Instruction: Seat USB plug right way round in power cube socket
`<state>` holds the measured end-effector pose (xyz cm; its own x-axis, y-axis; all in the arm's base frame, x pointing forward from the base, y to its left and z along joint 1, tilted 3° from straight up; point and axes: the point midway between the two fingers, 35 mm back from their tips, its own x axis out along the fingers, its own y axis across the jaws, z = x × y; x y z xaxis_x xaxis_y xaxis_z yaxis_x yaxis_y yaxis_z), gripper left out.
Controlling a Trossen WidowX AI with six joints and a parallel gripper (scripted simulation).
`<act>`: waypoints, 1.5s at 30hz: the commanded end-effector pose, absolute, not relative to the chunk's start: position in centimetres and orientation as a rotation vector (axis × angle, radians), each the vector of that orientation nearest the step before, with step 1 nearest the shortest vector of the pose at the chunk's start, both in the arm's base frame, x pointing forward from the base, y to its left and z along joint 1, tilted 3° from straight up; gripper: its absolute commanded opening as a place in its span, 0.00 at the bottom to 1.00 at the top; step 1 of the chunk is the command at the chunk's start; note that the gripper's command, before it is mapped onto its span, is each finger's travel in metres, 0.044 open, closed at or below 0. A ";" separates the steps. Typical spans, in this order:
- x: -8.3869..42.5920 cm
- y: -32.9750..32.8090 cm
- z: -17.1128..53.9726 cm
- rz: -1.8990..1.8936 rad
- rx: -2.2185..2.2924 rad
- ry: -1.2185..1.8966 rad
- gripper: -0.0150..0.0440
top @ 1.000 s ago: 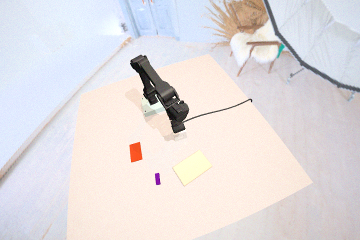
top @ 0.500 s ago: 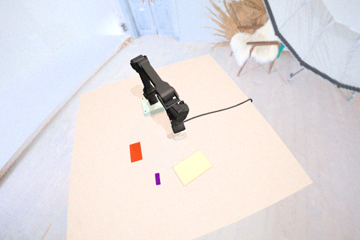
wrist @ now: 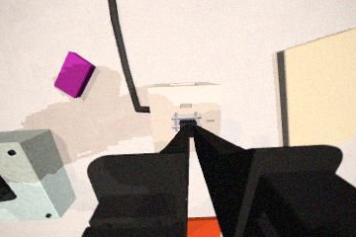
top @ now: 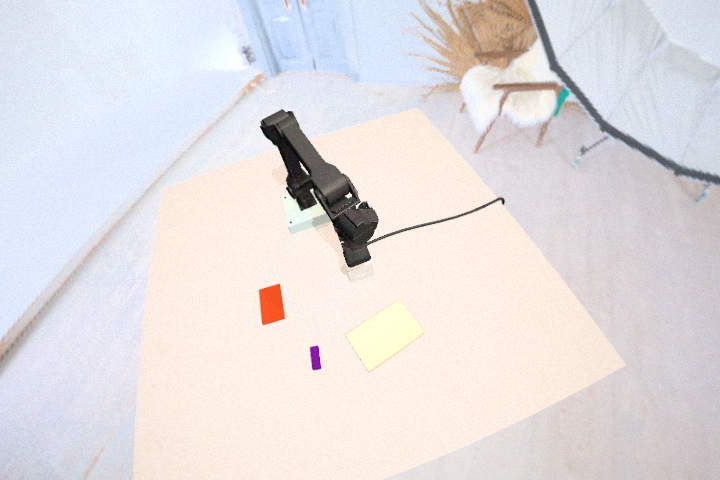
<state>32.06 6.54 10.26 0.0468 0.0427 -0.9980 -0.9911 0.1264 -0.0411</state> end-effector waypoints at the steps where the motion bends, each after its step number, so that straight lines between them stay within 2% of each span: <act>1: 32.0 6.6 10.1 1.112 -1.102 1.197 0.25; 45: 32.0 6.6 9.6 1.112 -1.102 1.198 0.25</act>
<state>32.06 6.55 9.81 0.0463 0.0442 -0.9979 -0.9912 0.1260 -0.0404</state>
